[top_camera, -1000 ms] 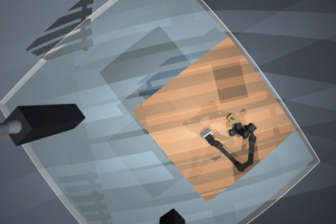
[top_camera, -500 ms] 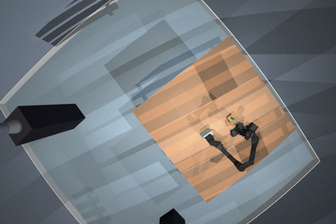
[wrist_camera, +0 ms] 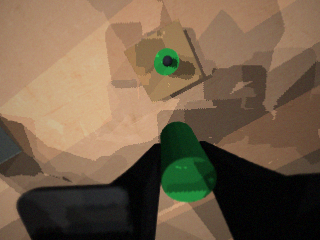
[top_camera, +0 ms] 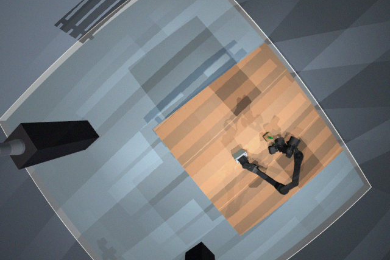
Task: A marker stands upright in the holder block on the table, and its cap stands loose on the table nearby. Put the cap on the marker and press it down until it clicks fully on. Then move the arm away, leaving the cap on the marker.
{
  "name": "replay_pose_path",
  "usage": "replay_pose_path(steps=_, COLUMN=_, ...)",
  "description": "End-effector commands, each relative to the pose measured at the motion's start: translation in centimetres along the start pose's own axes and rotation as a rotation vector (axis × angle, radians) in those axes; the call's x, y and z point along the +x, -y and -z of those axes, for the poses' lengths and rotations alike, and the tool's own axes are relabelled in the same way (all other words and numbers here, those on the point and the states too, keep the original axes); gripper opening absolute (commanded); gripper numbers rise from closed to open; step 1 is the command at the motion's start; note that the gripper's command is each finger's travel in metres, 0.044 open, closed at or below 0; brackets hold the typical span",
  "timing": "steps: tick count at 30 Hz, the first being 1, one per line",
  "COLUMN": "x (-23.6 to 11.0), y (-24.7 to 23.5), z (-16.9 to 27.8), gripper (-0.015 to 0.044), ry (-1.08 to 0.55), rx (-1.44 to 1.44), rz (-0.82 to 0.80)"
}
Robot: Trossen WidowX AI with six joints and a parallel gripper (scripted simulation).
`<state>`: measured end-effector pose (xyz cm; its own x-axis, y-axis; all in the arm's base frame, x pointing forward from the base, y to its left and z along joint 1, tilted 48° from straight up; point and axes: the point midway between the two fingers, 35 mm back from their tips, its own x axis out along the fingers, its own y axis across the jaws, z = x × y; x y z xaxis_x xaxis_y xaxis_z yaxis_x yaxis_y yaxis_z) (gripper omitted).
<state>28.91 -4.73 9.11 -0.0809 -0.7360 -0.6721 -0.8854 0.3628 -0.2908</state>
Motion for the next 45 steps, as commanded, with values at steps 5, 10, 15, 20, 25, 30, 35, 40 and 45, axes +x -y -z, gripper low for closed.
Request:
replay_pose_path(steps=5, x=-1.5, y=0.0, z=-2.5, gripper=0.0, ry=0.012, rx=0.013, rz=-0.001)
replay_pose_path(steps=10, x=-2.2, y=-0.3, z=-4.0, gripper=0.0, ry=0.009, rx=0.014, rz=-0.001)
replay_pose_path(steps=15, x=-3.0, y=-0.5, z=-5.4, gripper=0.0, ry=0.003, rx=0.013, rz=0.002)
replay_pose_path(steps=20, x=-3.3, y=-0.7, z=-6.1, gripper=0.0, ry=0.0, rx=0.012, rz=0.004)
replay_pose_path(steps=25, x=-2.8, y=-0.7, z=-6.1, gripper=0.0, ry=0.0, rx=0.012, rz=0.004)
replay_pose_path(steps=30, x=-2.6, y=-0.7, z=-6.1, gripper=0.0, ry=0.0, rx=0.012, rz=0.004)
replay_pose_path(steps=35, x=-1.9, y=-0.6, z=-6.1, gripper=0.0, ry=0.0, rx=0.012, rz=0.004)
replay_pose_path(steps=40, x=-1.1, y=-0.6, z=-6.2, gripper=0.0, ry=0.001, rx=0.012, rz=0.004)
replay_pose_path(steps=45, x=-0.2, y=-0.6, z=-6.2, gripper=0.0, ry=0.001, rx=0.012, rz=0.005)
